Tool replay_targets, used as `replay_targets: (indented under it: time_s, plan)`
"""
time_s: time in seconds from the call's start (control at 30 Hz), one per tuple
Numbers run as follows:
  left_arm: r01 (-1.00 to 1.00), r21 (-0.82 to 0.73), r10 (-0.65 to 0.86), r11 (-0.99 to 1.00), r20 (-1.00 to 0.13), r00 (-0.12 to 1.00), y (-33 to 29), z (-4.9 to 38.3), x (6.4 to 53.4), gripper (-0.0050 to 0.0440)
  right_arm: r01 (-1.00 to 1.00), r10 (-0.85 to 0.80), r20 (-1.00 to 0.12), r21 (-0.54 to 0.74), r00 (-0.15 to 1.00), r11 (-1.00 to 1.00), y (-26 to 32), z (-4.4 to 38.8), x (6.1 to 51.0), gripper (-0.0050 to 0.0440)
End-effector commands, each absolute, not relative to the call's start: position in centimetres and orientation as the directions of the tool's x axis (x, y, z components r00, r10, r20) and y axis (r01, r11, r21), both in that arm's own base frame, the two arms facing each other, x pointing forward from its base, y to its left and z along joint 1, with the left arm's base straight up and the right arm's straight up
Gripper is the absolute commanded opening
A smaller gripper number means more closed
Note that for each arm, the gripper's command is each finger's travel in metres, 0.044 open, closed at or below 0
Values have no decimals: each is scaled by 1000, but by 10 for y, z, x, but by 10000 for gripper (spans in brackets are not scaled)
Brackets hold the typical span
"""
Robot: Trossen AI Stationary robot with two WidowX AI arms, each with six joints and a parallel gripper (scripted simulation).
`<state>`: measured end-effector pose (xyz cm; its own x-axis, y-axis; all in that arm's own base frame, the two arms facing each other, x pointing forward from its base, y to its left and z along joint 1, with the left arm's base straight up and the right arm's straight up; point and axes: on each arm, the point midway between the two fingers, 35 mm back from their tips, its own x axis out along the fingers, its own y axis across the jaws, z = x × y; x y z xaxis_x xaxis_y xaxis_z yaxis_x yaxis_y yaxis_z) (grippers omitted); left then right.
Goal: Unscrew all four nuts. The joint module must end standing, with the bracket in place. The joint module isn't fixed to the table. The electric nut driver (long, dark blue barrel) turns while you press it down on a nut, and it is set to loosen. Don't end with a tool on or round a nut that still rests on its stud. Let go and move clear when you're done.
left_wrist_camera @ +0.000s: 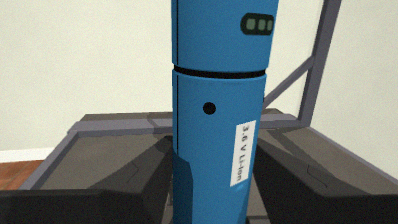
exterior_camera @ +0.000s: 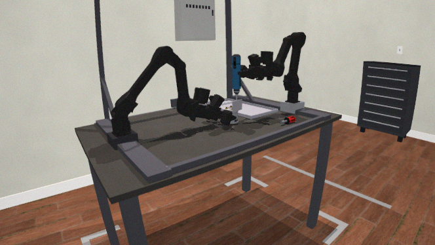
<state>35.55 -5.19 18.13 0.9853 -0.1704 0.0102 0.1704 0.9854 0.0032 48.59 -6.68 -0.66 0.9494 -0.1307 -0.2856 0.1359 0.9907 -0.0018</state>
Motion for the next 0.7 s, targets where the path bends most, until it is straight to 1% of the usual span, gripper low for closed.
replay_targets:
  time_s: [0.0,0.13,0.17,0.27,0.4,0.5,0.67]
  plan:
    - [174,2,-174,985,63,983,-53,198,357,161,136,-132,-247,0,960,991,-68,10,492,240]
    - [174,2,-174,985,63,983,-53,198,357,161,136,-132,-247,0,960,991,-68,10,492,240]
    - [172,3,-172,985,76,982,-53,205,358,161,136,-132,-247,0,960,991,-68,10,492,240]
    - [169,5,-169,986,52,984,-52,201,359,161,136,-132,-247,0,960,991,-68,10,492,240]
    - [170,5,-170,985,53,984,-52,201,360,161,136,-132,-247,0,960,991,-68,10,492,240]
    - [170,4,-170,985,34,985,-51,191,359,161,136,-132,-247,0,960,991,-68,10,492,240]
    - [167,1,-167,986,38,985,-50,179,356,161,136,-132,-247,0,960,991,-68,10,492,240]
